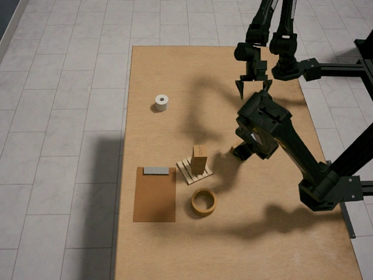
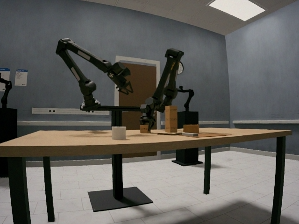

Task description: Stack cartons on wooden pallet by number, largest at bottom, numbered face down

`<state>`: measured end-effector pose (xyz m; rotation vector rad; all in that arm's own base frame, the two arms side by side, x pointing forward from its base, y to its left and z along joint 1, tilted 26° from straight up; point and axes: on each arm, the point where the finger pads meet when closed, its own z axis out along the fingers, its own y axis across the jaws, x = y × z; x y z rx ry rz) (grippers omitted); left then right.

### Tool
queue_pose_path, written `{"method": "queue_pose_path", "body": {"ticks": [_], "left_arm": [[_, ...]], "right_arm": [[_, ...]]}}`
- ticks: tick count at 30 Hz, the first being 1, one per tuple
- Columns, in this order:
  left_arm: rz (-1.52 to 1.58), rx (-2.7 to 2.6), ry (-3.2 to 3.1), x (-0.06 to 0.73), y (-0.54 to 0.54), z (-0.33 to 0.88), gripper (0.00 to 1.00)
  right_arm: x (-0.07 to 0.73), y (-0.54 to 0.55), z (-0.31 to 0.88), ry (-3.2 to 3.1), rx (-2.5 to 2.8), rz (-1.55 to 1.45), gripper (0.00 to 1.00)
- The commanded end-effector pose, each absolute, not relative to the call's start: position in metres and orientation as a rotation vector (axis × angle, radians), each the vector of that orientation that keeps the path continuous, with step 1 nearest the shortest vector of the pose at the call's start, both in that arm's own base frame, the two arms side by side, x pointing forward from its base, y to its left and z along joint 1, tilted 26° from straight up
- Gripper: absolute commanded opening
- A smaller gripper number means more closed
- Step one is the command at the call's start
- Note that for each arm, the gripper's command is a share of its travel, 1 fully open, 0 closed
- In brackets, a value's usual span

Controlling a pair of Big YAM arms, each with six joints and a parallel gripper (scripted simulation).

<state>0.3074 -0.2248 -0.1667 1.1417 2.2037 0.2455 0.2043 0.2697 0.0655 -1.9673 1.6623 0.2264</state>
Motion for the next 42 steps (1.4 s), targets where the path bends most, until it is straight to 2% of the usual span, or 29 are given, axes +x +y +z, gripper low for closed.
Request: {"method": "queue_pose_path", "body": {"ticks": [1,4,8,20,28,35,42], "left_arm": [[0.241,1.142,2.196,0.309,-0.227,-0.165,0.38],[0.237,1.138,2.19,0.308,-0.228,-0.165,0.04],[0.241,1.142,2.196,0.308,-0.227,-0.165,0.49],[0.241,1.142,2.196,0.308,-0.227,-0.165,0.5],[0.241,1.142,2.196,0.308,-0.227,-0.165,0.5],[0.241,1.142,2.196,0.308,-0.227,-0.165,0.5],[0.241,1.142,2.196,0.308,-0.227,-0.165,0.5]], "right_arm": [[0.21,0.277,0.075,1.635,-1.96,0.224,1.0],[0.21,0.277,0.075,1.635,-1.96,0.224,1.0],[0.203,0.28,0.078,1.655,-1.944,0.243,1.0],[0.129,0.271,0.085,1.834,-1.753,0.14,1.0],[0.065,0.265,0.114,1.756,-1.626,0.209,1.0],[0.06,0.253,0.132,1.698,-1.467,0.169,1.0],[0.044,0.235,0.155,1.614,-1.276,0.265,1.0]]}}
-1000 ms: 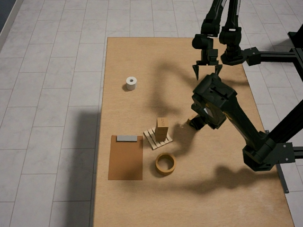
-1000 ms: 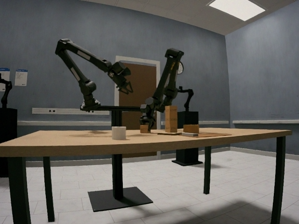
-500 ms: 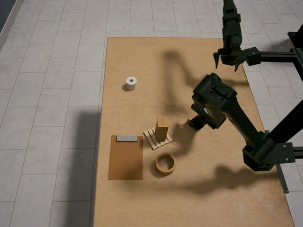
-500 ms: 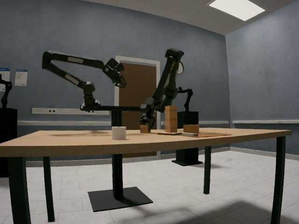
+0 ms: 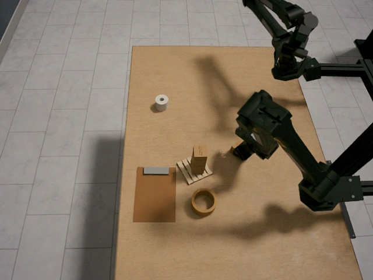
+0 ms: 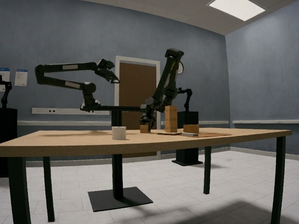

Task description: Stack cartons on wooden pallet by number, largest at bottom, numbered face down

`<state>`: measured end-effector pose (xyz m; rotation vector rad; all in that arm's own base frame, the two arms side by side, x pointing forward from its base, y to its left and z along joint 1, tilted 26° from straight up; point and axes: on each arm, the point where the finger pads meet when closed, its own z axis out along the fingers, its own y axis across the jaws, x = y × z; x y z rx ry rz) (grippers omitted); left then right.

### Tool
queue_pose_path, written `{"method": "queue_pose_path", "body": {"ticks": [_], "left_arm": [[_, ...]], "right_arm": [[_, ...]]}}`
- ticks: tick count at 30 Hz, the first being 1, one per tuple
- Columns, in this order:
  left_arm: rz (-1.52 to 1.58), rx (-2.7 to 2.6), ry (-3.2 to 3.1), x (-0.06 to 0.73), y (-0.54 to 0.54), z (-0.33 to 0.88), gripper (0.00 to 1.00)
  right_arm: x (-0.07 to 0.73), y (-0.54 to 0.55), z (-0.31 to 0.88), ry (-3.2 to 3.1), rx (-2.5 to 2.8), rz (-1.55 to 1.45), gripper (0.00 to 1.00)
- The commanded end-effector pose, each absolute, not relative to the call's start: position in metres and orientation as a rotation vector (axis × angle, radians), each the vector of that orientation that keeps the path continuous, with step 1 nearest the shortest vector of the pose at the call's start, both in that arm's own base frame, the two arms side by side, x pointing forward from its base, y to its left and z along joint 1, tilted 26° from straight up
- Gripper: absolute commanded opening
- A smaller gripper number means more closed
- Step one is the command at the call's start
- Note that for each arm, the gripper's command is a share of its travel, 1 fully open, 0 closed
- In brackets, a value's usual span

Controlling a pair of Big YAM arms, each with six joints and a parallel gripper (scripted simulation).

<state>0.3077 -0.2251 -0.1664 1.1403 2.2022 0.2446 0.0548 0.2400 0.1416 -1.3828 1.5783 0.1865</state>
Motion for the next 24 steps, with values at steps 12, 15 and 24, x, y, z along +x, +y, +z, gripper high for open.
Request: {"method": "queue_pose_path", "body": {"ticks": [12,15,24], "left_arm": [[0.241,1.142,2.196,0.308,-0.227,-0.165,0.5],[0.241,1.142,2.196,0.308,-0.227,-0.165,0.5],[0.241,1.142,2.196,0.308,-0.227,-0.165,0.5]], "right_arm": [[0.05,0.222,0.178,1.496,-1.134,0.239,1.0],[0.052,0.221,0.178,1.503,-1.124,0.23,1.0],[0.052,0.222,0.179,1.505,-1.12,0.238,1.0]]}}
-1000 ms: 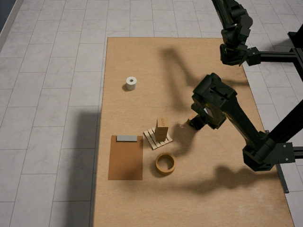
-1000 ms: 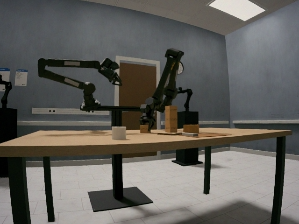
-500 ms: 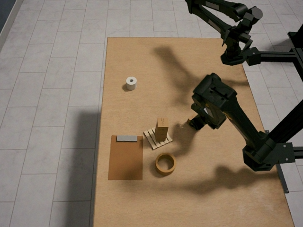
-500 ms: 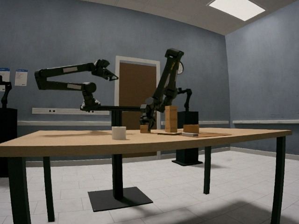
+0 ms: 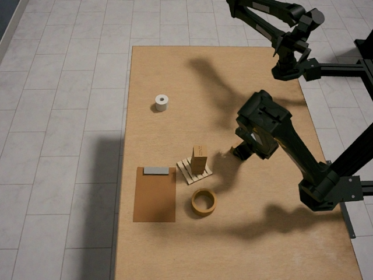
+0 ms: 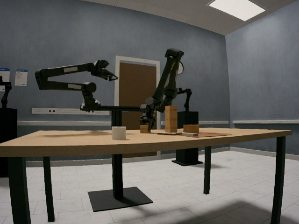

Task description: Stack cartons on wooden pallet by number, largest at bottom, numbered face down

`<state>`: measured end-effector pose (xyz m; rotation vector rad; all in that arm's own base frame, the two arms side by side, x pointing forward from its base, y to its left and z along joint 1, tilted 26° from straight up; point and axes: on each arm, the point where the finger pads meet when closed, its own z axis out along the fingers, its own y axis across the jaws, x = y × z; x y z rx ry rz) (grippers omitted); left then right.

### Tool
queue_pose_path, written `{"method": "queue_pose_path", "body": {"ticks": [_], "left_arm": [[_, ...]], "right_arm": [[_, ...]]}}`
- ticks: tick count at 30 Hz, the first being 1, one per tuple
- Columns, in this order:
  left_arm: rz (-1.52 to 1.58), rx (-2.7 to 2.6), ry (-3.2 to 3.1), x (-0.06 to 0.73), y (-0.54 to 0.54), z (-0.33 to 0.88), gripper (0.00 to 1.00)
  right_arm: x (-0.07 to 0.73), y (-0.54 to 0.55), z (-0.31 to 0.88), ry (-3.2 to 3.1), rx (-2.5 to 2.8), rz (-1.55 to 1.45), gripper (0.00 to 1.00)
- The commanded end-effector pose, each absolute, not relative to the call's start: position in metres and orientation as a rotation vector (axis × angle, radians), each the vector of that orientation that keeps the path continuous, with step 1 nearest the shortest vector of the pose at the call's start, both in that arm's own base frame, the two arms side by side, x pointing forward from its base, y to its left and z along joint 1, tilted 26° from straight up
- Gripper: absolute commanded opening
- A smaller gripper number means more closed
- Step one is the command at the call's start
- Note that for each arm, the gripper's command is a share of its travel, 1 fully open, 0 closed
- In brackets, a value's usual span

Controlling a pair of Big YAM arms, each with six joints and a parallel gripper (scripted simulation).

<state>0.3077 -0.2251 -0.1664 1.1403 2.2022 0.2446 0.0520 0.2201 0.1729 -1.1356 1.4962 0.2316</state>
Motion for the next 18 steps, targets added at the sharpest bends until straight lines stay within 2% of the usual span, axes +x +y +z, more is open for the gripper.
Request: {"method": "queue_pose_path", "body": {"ticks": [1,18], "left_arm": [[0.241,1.142,2.196,0.308,-0.227,-0.165,0.5],[0.229,1.14,2.189,0.273,-0.261,-0.069,0.5]], "right_arm": [[0.052,0.222,0.179,1.505,-1.12,0.238,1.0],[0.052,0.222,0.179,1.505,-1.121,0.237,1.0]]}}
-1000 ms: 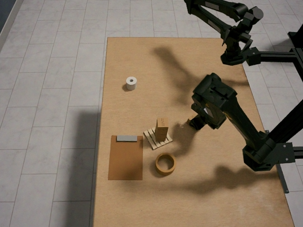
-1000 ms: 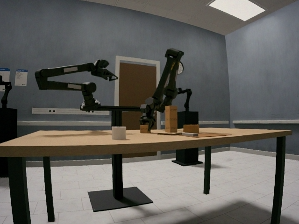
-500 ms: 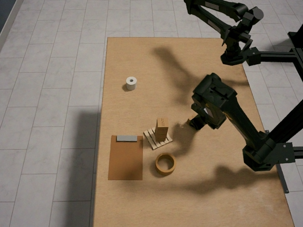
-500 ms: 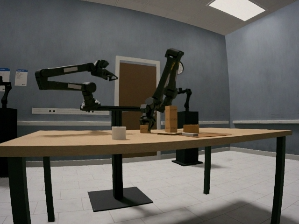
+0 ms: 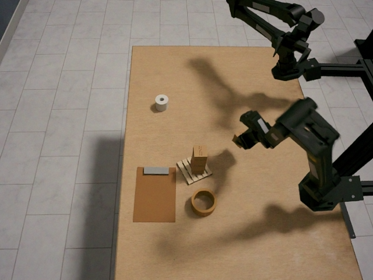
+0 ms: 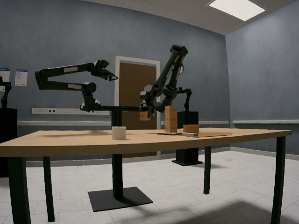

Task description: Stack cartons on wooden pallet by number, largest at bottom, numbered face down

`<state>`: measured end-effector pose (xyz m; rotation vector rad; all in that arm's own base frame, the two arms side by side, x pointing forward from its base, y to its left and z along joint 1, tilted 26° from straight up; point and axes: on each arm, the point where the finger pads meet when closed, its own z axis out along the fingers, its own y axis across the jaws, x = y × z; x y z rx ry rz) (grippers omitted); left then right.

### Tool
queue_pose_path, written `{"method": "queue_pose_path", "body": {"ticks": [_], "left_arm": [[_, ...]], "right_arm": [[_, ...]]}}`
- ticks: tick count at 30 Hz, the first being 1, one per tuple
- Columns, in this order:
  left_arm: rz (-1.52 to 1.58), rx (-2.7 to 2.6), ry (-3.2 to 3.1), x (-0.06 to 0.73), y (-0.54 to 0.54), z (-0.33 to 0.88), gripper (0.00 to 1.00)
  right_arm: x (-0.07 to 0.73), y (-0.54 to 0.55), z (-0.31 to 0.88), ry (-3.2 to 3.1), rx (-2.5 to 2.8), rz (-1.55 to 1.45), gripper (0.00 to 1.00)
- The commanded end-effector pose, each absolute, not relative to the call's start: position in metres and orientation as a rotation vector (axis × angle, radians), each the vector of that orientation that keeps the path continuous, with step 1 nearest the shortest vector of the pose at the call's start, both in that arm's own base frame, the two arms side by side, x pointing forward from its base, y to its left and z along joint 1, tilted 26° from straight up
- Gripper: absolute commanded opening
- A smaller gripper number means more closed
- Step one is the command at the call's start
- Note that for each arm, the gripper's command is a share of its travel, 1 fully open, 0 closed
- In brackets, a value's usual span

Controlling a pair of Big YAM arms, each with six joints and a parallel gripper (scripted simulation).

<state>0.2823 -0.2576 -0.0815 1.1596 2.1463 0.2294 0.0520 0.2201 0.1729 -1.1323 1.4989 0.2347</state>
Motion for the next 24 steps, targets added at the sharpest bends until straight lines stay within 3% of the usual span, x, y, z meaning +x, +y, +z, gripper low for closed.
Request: {"method": "queue_pose_path", "body": {"ticks": [1,13,24], "left_arm": [[0.227,1.138,2.187,0.27,-0.266,-0.059,0.5],[0.237,1.148,2.195,0.228,-0.297,0.047,0.5],[0.32,1.277,2.144,0.265,-0.24,0.066,0.5]], "right_arm": [[0.052,0.222,0.179,1.505,-1.121,0.237,1.0],[0.052,0.222,0.179,1.505,-1.121,0.237,1.0],[0.065,0.256,0.196,1.52,-1.113,0.178,1.0]]}}
